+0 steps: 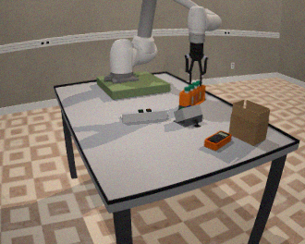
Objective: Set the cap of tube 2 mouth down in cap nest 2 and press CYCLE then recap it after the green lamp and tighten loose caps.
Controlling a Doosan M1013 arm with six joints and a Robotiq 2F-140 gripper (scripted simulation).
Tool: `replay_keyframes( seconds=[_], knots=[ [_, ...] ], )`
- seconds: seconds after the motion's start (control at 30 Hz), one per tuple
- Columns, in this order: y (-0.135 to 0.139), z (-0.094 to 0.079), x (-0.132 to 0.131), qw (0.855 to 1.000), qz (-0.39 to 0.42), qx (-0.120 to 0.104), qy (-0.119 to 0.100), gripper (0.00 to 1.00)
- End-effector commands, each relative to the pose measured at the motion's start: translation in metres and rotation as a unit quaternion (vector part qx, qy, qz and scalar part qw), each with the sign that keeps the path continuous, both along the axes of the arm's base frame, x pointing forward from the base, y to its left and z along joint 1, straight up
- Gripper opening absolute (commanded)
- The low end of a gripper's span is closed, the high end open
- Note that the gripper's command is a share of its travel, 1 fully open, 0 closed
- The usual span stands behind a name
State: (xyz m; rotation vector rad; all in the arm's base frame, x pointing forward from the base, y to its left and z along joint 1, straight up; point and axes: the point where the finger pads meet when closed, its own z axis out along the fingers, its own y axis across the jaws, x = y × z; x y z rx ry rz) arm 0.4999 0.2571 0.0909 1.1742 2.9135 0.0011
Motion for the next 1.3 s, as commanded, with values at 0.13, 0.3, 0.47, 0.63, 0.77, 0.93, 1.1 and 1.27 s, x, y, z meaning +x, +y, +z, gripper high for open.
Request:
replay_keyframes(
  seconds=[0.13,0.3,0.47,0.63,0.77,0.93,1.1,1.27],
  knots=[
    [0.0003,0.0008,0.0005,1.000,0.000,0.001,-0.001,0.41],
    [0.0003,0.0033,0.0005,0.991,-0.131,0.001,0.000,0.41],
    [0.0003,0.0048,0.0005,0.991,-0.131,0.001,0.000,0.41],
    [0.0003,0.0073,0.0004,0.991,-0.131,0.001,0.000,0.41],
    [0.0003,0.0080,0.0004,0.991,-0.131,0.001,0.000,0.41],
    [0.0003,0.0080,0.0004,0.991,-0.131,0.001,0.000,0.30],
    [0.0003,0.0080,0.0004,0.991,-0.131,0.001,0.000,0.30],
    [0.0003,0.0080,0.0004,0.991,-0.131,0.001,0.000,0.30]
  ],
)
